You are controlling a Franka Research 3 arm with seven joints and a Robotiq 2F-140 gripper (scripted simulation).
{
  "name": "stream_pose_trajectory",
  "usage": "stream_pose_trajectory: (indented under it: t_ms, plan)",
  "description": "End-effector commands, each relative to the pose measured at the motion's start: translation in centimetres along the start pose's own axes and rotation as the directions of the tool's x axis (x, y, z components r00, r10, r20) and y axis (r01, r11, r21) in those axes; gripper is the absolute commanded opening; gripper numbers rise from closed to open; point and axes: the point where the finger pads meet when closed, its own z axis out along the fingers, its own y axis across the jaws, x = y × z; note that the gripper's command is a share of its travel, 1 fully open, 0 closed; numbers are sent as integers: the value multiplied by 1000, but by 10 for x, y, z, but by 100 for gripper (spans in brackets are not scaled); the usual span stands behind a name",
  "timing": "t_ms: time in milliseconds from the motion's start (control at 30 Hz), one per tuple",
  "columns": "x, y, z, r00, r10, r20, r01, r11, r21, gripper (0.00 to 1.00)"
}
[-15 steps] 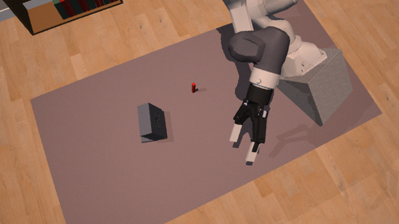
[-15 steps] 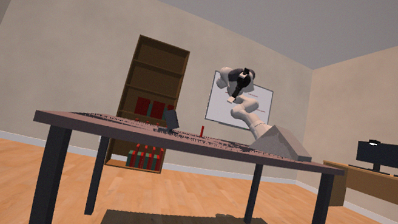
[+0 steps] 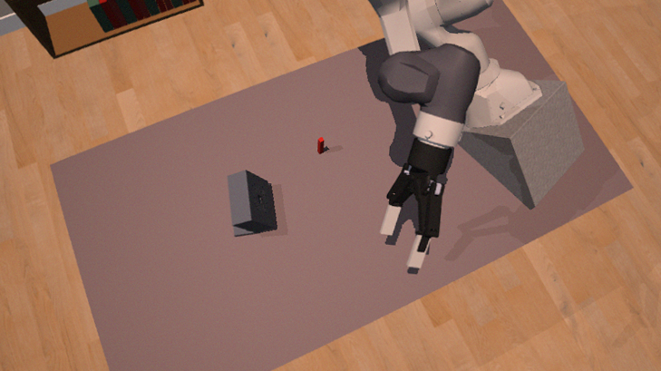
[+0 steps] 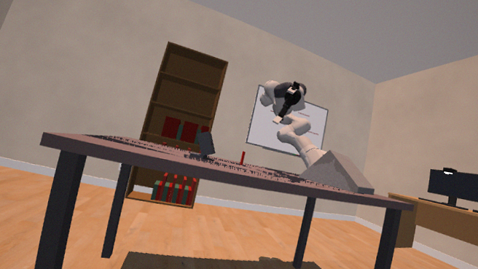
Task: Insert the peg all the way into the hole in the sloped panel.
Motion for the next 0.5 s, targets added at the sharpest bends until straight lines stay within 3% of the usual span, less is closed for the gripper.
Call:
stream_pose_trajectory:
  t_ms: [0,100,167,233,467]
  plan:
    - [0,0,0,1000,0,0,0,1000,0,100]
    - [-10,-7,1,998,59,16,-59,998,19,100]
    - [-32,-21,2,980,189,56,-192,980,55,100]
    - [-53,-38,2,940,324,106,-333,939,86,100]
    - [-114,-106,-8,795,563,226,-597,792,124,100]
